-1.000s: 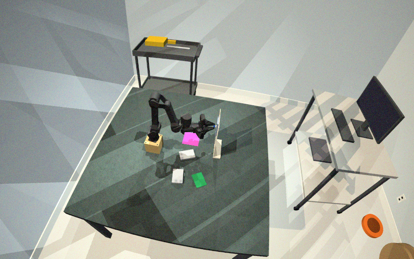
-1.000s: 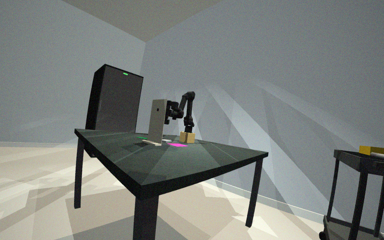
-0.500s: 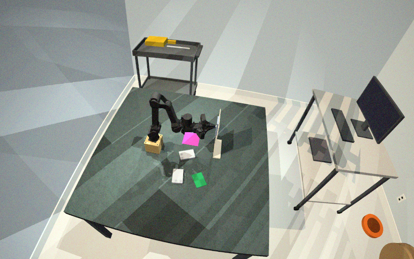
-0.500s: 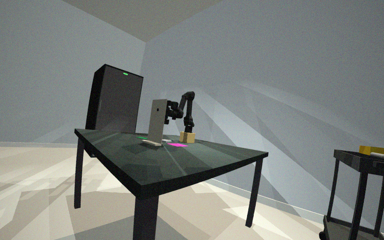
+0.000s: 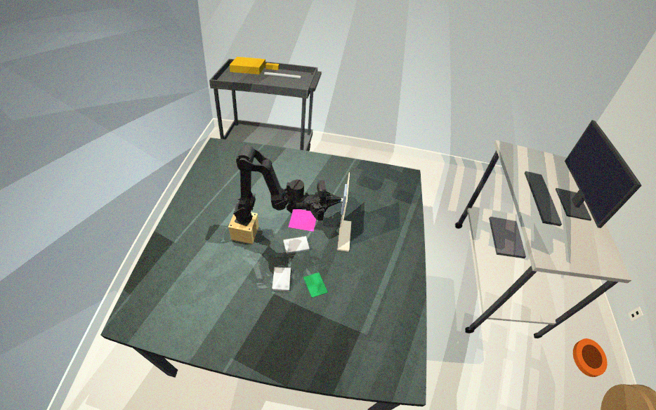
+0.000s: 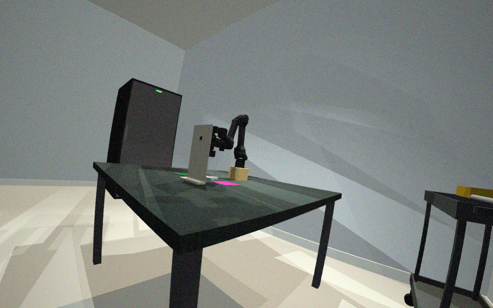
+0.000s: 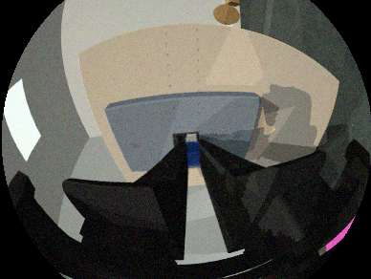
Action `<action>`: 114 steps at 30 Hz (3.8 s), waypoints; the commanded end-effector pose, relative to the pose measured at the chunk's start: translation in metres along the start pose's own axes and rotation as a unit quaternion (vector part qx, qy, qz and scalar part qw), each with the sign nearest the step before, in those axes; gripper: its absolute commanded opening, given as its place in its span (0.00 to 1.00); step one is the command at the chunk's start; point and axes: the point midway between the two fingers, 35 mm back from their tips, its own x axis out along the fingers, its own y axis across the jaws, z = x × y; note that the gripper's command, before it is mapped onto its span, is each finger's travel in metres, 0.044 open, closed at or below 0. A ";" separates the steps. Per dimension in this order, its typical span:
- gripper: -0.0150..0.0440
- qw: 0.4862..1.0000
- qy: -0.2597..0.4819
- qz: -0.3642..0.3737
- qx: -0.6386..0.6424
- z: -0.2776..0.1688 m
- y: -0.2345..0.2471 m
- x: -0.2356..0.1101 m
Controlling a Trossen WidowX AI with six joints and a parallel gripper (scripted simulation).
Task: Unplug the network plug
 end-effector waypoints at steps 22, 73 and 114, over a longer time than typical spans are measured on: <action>0.25 1.000 0.002 0.000 0.002 -0.004 0.000 -0.016; 0.25 1.000 0.002 -0.001 0.002 -0.010 0.000 -0.045; 0.25 1.000 0.002 -0.007 0.002 -0.014 -0.003 -0.061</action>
